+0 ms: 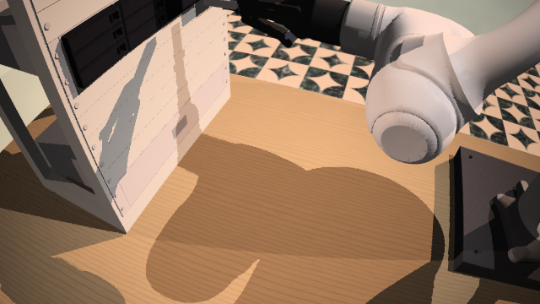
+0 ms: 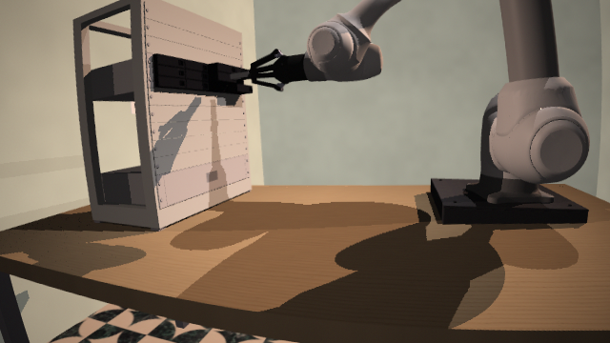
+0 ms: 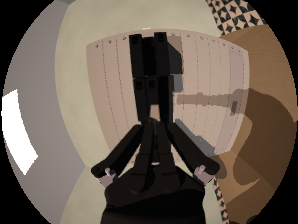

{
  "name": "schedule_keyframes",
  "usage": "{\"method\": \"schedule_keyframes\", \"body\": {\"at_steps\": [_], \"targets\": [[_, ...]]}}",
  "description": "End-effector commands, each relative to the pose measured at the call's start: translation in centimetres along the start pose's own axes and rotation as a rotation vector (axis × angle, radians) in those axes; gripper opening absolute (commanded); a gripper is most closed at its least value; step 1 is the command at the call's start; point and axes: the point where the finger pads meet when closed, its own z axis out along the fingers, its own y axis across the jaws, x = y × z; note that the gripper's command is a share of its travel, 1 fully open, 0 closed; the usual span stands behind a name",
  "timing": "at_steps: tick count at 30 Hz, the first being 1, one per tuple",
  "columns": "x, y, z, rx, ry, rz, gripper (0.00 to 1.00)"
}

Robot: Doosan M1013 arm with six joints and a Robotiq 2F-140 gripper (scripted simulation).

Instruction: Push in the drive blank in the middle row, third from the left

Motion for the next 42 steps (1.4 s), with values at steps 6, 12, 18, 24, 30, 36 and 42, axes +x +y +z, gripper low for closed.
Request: {"method": "schedule_keyframes", "body": {"at_steps": [6,12,18,24,30,36,42], "targets": [[-0.1,-0.3,0.3,0.006,0.000,-0.004,0.00],[-0.1,-0.3,0.3,0.006,0.000,-0.004,0.00],[-0.1,-0.3,0.3,0.006,0.000,-0.004,0.00],[-0.1,-0.3,0.3,0.006,0.000,-0.004,0.00],[0.2,-0.4,-0.1,0.006,0.000,-0.004,0.00],[1.3,-0.6,-1.7,0.006,0.000,-0.004,0.00],[1.3,-0.6,-0.4,0.006,0.000,-0.004,0.00]]}}
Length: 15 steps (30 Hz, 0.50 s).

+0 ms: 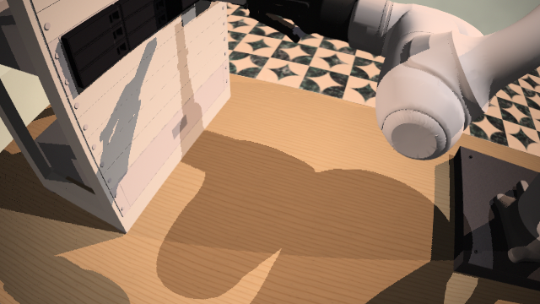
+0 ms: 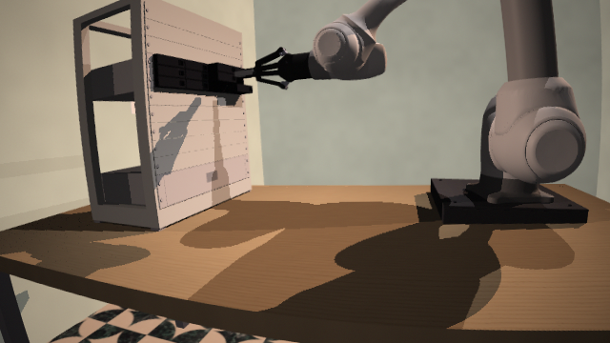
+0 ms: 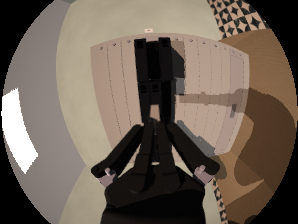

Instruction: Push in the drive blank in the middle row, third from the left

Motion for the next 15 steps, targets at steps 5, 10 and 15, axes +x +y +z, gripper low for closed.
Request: {"method": "schedule_keyframes", "body": {"at_steps": [5,10,15], "targets": [[0.2,0.1,2.8,-0.003,0.000,0.005,0.00],[0.2,0.1,3.2,-0.003,0.000,0.005,0.00],[0.2,0.1,3.2,-0.003,0.000,0.005,0.00]]}}
